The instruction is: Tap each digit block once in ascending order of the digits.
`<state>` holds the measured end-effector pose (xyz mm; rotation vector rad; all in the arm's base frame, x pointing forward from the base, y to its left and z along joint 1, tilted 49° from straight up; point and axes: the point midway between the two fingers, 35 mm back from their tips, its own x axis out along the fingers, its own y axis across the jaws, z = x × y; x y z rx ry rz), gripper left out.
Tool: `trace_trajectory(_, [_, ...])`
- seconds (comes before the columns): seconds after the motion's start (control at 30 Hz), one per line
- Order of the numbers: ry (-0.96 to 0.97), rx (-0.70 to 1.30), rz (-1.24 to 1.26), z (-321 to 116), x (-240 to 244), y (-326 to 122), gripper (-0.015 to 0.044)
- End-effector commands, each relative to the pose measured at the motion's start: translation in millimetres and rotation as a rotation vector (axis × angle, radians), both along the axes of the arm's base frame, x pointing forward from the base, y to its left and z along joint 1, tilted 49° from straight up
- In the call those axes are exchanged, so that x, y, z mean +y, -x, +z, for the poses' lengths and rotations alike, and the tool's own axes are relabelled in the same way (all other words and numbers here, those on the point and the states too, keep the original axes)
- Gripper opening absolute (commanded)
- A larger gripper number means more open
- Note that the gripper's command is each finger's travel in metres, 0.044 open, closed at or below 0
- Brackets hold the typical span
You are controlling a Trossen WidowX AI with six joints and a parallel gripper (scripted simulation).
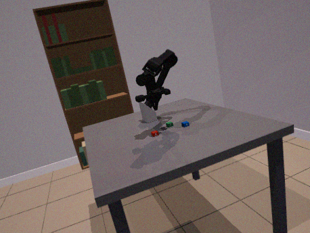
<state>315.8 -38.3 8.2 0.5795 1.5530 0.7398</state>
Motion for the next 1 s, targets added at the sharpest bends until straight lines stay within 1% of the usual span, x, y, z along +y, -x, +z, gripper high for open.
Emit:
trace_trajectory(0.0, [-0.004,0.002,-0.003,35,26,27,0.002])
trace_trajectory(0.13, [-0.007,0.004,-0.003,57,48,55,0.002])
trace_trajectory(0.33, [-0.007,0.004,-0.003,58,50,56,0.002])
trace_trajectory(0.4, [-0.005,0.004,-0.003,51,57,56,0.002])
trace_trajectory(0.5, [-0.005,0.003,-0.004,19,92,60,0.002])
trace_trajectory(0.57, [-0.01,0.003,-0.003,7,108,65,0.002])
trace_trajectory(0.97, [-0.01,0.003,-0.003,-1,117,66,0.002])
